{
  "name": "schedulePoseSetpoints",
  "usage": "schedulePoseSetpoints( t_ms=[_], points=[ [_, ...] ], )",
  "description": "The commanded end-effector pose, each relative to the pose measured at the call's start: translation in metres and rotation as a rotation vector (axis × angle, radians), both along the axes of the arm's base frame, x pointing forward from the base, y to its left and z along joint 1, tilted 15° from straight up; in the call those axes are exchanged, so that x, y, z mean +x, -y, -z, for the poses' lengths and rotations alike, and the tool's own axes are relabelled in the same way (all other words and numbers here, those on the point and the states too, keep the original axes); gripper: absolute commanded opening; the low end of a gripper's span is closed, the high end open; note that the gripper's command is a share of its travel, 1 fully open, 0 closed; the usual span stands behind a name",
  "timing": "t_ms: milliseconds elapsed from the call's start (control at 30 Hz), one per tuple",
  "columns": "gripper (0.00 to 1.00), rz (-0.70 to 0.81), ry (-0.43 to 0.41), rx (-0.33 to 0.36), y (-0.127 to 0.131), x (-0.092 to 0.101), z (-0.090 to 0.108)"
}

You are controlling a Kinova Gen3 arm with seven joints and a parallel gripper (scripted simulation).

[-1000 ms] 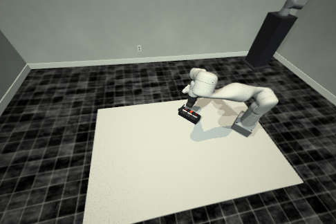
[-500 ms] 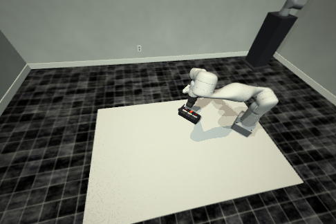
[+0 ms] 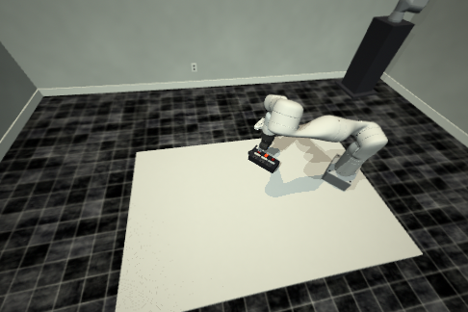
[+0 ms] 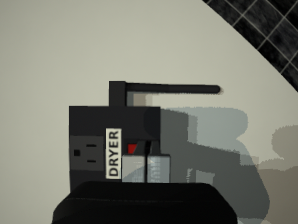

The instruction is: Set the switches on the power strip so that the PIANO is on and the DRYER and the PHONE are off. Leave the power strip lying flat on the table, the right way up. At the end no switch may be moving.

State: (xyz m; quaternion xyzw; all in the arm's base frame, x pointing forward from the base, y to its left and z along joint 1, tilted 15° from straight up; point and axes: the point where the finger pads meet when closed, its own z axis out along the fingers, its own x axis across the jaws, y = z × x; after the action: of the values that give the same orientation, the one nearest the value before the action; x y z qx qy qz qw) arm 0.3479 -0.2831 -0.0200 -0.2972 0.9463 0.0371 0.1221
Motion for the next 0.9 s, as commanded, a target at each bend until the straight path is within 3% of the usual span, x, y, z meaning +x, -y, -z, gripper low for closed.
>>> schedulePoseSetpoints(
  t_ms=[0, 500, 867],
  points=[
    [0.00, 0.000, 0.000, -0.001, 0.001, 0.000, -0.003],
    [0.00, 0.000, 0.000, -0.001, 0.005, -0.007, -0.034],
    [0.00, 0.000, 0.000, -0.001, 0.006, -0.008, -0.036]
  ],
)
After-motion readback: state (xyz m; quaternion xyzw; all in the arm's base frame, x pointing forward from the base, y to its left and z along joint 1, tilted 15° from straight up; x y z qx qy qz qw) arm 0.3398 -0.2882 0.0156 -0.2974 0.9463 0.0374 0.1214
